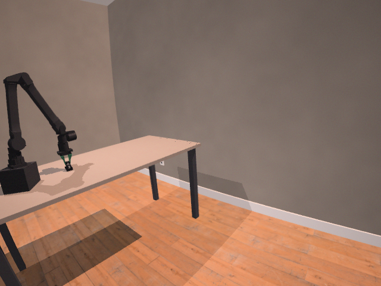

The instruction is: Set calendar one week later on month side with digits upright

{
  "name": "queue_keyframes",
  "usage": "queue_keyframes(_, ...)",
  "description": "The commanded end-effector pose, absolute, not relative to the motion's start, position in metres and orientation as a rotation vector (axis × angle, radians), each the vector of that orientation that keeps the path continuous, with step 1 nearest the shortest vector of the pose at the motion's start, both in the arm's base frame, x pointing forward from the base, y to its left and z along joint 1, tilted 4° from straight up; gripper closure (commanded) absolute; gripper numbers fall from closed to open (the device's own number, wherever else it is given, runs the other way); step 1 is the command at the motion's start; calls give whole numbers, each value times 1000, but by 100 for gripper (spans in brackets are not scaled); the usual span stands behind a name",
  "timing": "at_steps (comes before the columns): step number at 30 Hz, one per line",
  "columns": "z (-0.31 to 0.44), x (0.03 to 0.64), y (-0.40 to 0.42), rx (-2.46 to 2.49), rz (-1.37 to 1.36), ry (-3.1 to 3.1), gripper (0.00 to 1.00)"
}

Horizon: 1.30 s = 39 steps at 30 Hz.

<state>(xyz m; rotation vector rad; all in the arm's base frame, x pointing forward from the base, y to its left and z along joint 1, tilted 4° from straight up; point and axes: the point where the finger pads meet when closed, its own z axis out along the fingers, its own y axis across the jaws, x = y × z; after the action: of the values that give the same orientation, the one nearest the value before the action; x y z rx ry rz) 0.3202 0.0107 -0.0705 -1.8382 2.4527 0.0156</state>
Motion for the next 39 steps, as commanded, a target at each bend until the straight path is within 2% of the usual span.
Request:
queue_keyframes(1, -68, 322, 13, -1827, 1, 2442, 75)
queue_keyframes(39, -63, 331, 14, -1820, -13, 2431, 75)
